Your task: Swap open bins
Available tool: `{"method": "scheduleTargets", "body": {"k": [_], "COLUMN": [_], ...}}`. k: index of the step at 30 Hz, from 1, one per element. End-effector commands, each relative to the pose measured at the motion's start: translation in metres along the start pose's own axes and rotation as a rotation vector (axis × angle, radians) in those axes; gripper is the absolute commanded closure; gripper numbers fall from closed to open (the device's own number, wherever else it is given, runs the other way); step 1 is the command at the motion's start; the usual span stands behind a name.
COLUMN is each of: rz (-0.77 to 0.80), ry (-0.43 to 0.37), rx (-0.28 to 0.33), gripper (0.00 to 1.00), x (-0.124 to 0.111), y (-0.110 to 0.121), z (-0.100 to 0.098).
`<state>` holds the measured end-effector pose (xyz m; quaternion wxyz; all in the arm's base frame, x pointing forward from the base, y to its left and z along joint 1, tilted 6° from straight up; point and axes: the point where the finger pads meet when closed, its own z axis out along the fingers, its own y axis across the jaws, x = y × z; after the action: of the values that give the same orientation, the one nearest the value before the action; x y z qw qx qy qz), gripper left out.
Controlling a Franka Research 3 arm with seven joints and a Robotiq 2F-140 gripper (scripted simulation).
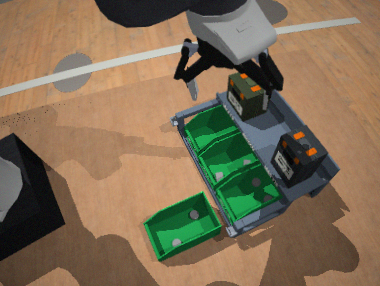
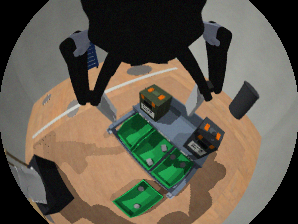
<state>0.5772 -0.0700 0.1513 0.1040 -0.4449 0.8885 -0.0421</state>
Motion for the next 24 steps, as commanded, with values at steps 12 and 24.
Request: {"method": "scheduleTargets", "body": {"k": [12,24], "rz": [0.277,0.428], "ry": [-0.02,-0.034], "rx": [0.062,0.085], "gripper": [0.0,0.0], "x": [0.015,0.031], "y": [0.001,0.01], "z": [0.02,0.036]}}
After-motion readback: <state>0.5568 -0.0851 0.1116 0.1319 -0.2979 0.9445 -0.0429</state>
